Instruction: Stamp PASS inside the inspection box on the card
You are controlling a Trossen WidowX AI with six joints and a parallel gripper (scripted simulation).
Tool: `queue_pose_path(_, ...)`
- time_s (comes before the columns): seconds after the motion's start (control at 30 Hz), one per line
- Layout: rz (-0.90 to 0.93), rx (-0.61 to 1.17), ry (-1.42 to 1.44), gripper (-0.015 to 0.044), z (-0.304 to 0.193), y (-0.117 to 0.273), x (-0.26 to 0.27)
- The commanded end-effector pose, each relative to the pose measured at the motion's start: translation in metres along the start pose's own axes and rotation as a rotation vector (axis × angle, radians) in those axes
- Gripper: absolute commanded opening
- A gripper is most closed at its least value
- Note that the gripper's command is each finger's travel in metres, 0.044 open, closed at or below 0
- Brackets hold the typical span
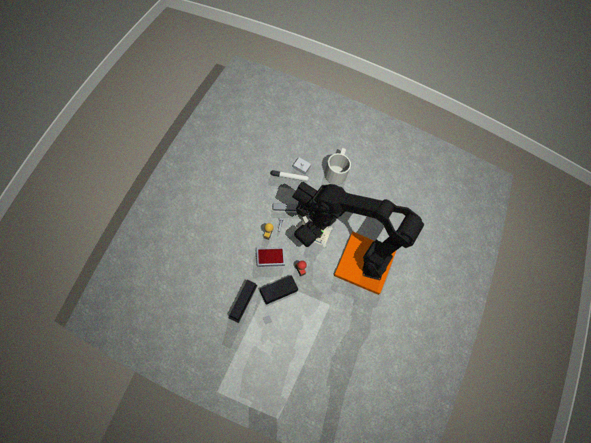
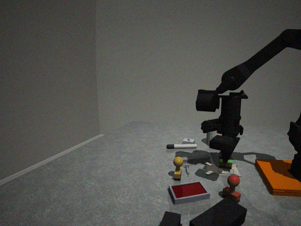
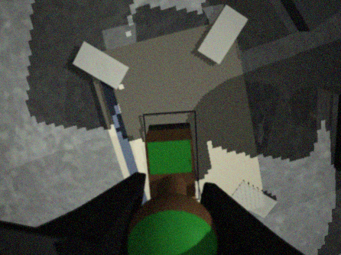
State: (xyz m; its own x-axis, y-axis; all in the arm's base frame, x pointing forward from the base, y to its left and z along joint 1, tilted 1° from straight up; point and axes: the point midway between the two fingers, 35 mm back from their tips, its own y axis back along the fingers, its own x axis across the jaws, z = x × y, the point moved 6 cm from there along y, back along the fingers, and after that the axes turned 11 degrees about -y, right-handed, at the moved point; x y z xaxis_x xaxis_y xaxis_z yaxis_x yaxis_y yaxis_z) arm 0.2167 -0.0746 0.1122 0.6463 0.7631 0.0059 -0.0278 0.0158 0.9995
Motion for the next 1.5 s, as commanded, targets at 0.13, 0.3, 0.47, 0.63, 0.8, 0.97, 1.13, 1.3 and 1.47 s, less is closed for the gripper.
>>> queue_pose_path(0.13,-0.002,0.002,0.005,0.0,-0.002,-0.006,-0.001)
queue_pose_path(0.3,-0.002,0.002,0.005,0.0,-0.002,-0.009,-0.001)
queue_pose_path(0.47,-0.002,0.002,0.005,0.0,-0.002,-0.009,-0.001)
queue_pose_path(0.63,-0.002,0.002,0.005,0.0,-0.002,-0.01,-0.001)
queue_pose_path(0.8,-0.002,0.002,0.005,0.0,-0.002,-0.011,-0.001)
queue_pose_path(0.97,-0.002,0.002,0.005,0.0,-0.002,-0.012,-0.001)
queue_pose_path(1.13,-0.002,0.002,0.005,0.0,-0.002,-0.013,-0.001)
queue_pose_path(1.3,-0.002,0.002,0.005,0.0,-0.002,-0.013,-0.001)
queue_pose_path(1.47,-0.002,0.002,0.005,0.0,-0.002,-0.014,-0.001)
